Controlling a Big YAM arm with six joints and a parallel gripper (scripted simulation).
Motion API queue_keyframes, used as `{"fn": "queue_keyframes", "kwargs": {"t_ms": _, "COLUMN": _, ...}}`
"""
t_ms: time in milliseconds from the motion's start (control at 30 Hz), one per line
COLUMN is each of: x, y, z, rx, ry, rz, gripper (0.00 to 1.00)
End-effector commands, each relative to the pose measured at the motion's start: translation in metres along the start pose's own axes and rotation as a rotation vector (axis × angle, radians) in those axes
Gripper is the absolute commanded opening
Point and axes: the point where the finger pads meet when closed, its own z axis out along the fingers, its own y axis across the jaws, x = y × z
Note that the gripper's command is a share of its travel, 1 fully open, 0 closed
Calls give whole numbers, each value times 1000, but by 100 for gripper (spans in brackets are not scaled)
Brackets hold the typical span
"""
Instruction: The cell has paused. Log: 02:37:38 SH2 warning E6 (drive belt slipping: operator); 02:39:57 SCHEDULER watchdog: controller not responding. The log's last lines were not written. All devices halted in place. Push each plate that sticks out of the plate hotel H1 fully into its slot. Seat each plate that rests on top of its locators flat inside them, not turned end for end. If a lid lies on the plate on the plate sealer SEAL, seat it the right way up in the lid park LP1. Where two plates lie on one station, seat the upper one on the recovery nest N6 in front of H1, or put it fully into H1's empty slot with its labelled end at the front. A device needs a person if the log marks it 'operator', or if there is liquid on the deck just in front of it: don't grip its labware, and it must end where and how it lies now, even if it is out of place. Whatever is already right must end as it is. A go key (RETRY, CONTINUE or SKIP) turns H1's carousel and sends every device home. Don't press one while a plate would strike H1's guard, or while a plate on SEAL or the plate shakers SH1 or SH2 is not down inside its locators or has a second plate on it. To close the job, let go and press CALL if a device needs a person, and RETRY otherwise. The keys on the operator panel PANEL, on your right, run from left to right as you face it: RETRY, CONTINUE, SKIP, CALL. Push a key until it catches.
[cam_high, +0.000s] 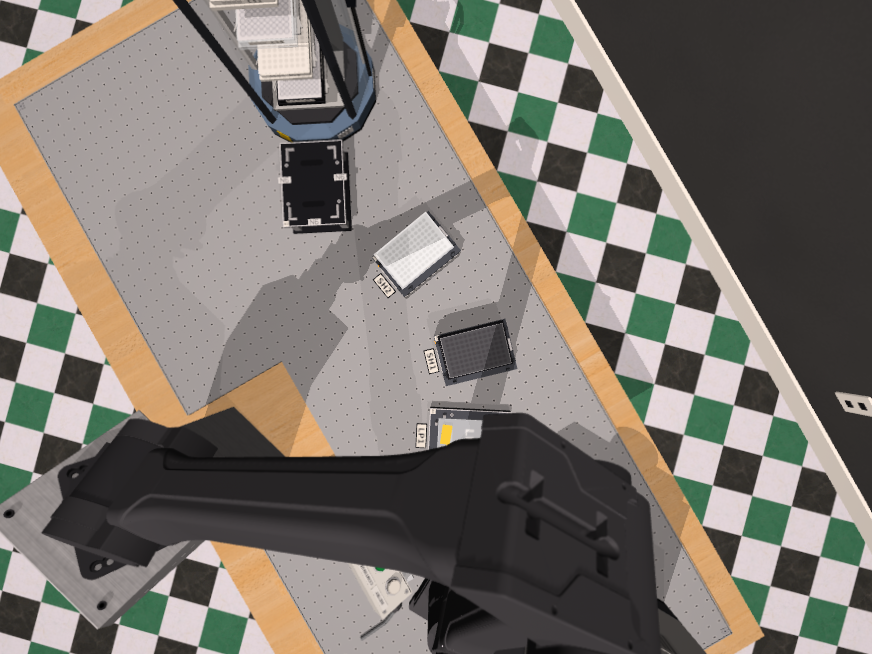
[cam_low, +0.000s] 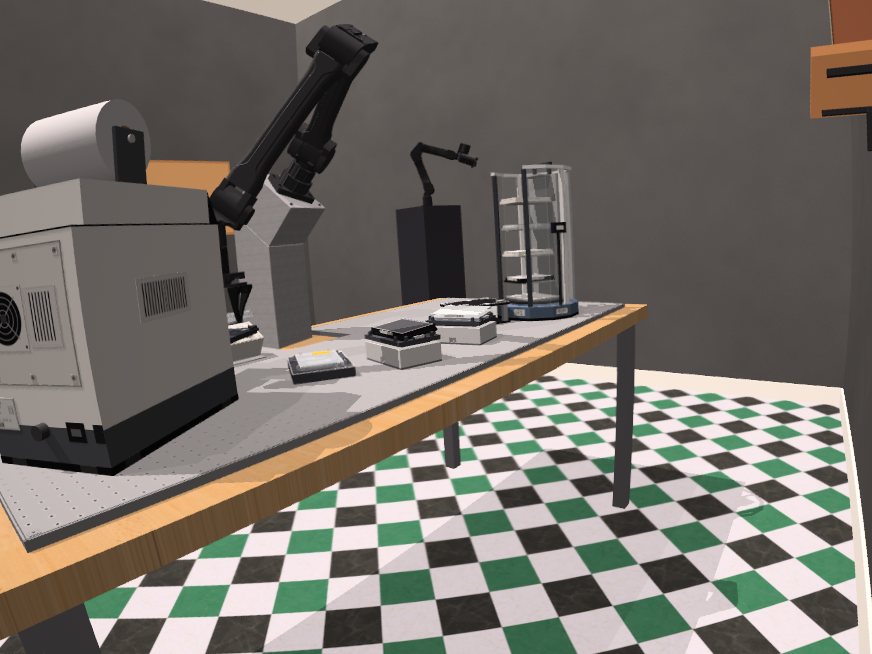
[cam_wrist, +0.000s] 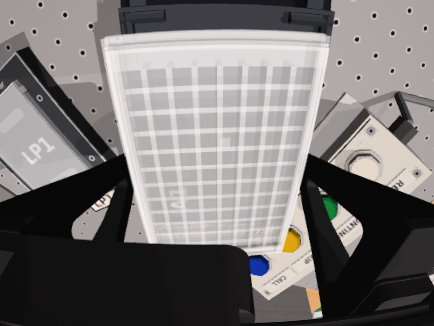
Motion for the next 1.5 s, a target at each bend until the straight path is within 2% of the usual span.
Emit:
{"fn": "queue_keyframes", "kwargs": {"t_ms": 0, "x": -11, "y": -3, "z": -14, "rx": 1, "ry": -25, "rz": -1, "gripper": 84}}
{"fn": "queue_keyframes", "kwargs": {"t_ms": 333, "x": -13, "y": -2, "z": -14, "rx": 1, "ry": -27, "rz": -3, "gripper": 84}}
{"fn": "queue_keyframes", "kwargs": {"t_ms": 900, "x": -7, "y": -4, "z": -29, "rx": 1, "ry": -20, "rz": 3, "gripper": 84}}
{"fn": "queue_keyframes", "kwargs": {"t_ms": 1067, "x": -6, "y": -7, "z": -26, "rx": 3, "ry": -15, "rz": 7, "gripper": 84}}
{"fn": "queue_keyframes", "kwargs": {"t_ms": 1100, "x": -5, "y": -1, "z": -19, "rx": 0, "ry": -10, "rz": -2, "gripper": 84}}
{"fn": "queue_keyframes", "kwargs": {"t_ms": 1433, "x": -4, "y": -1, "z": -19, "rx": 0, "ry": -10, "rz": -1, "gripper": 84}}
{"fn": "queue_keyframes", "kwargs": {"t_ms": 1467, "x": -2, "y": -3, "z": -24, "rx": 2, "ry": -7, "rz": 2, "gripper": 84}}
